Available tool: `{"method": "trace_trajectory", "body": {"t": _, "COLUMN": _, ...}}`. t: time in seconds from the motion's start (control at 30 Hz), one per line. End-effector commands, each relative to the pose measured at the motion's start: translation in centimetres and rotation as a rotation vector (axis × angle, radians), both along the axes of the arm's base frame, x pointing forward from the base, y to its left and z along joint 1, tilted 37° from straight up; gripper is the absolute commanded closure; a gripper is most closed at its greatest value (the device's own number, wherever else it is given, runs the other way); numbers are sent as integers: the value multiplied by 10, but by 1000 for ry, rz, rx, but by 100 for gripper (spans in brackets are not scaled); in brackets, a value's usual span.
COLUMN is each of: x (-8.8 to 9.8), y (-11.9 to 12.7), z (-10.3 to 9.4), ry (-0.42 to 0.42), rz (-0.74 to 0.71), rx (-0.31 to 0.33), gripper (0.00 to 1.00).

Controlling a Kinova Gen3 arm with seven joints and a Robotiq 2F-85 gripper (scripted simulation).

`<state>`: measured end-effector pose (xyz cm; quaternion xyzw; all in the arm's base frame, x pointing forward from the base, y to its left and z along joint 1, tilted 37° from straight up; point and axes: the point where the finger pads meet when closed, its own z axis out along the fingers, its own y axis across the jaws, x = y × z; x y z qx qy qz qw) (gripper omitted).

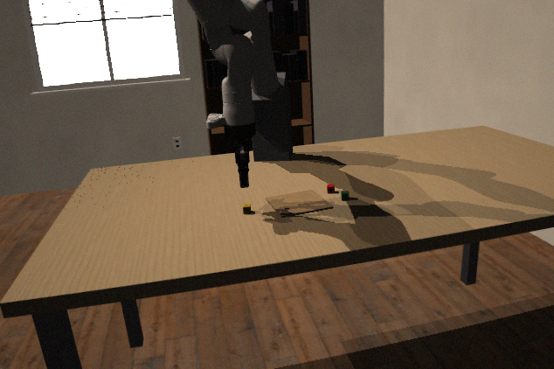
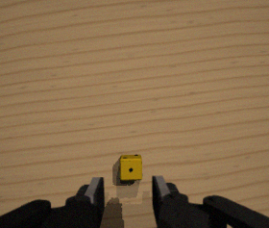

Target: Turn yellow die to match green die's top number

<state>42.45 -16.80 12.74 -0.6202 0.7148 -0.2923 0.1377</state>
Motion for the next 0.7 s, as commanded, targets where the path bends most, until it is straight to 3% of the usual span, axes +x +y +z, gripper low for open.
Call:
{"method": "trace_trajectory", "body": {"t": 0.0, "x": 1, "y": 0, "z": -3, "ry": 3, "rz": 0, "rx": 3, "gripper": 65}}
{"method": "trace_trajectory", "body": {"t": 0.67, "x": 16, "y": -6, "z": -25, "ry": 3, "rz": 0, "rx": 3, "gripper": 65}}
